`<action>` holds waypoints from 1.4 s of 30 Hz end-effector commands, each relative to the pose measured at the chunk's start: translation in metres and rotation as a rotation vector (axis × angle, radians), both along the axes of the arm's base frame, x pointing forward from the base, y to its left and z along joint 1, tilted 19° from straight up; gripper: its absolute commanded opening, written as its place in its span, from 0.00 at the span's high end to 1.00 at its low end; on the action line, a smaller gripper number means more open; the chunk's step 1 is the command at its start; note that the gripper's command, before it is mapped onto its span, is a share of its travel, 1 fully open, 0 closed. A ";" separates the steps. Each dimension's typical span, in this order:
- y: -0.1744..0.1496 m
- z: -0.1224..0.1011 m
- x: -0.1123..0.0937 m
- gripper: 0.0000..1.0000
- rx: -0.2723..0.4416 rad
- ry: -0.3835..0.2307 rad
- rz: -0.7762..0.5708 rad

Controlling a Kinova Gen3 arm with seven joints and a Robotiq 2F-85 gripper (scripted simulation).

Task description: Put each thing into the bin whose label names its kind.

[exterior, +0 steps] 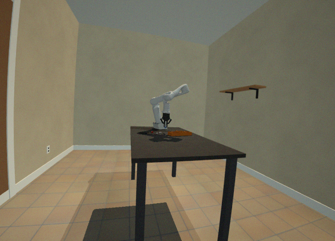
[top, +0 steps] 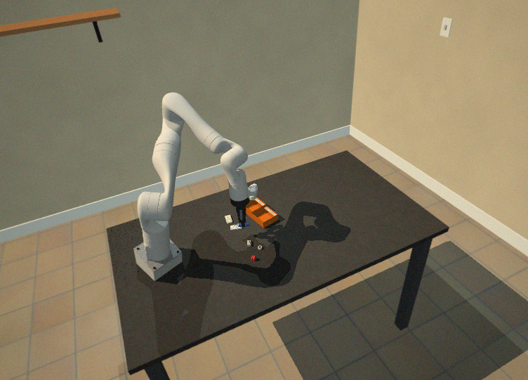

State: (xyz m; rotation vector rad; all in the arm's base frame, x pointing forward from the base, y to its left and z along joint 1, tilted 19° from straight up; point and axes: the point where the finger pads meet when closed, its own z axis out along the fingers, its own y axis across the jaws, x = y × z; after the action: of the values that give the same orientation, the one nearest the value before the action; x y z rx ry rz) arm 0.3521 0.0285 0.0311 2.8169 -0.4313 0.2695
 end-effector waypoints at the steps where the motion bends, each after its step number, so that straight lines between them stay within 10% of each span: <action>1: 0.002 0.001 0.001 0.91 0.003 0.000 0.003; 29: 0.001 0.003 -0.001 0.91 0.003 0.005 0.010; 42: 0.032 0.001 0.057 0.91 0.029 -0.056 -0.193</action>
State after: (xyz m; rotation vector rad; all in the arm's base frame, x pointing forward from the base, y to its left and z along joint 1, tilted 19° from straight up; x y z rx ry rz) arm 0.3967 0.0547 0.0320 2.8095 -0.5693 0.2982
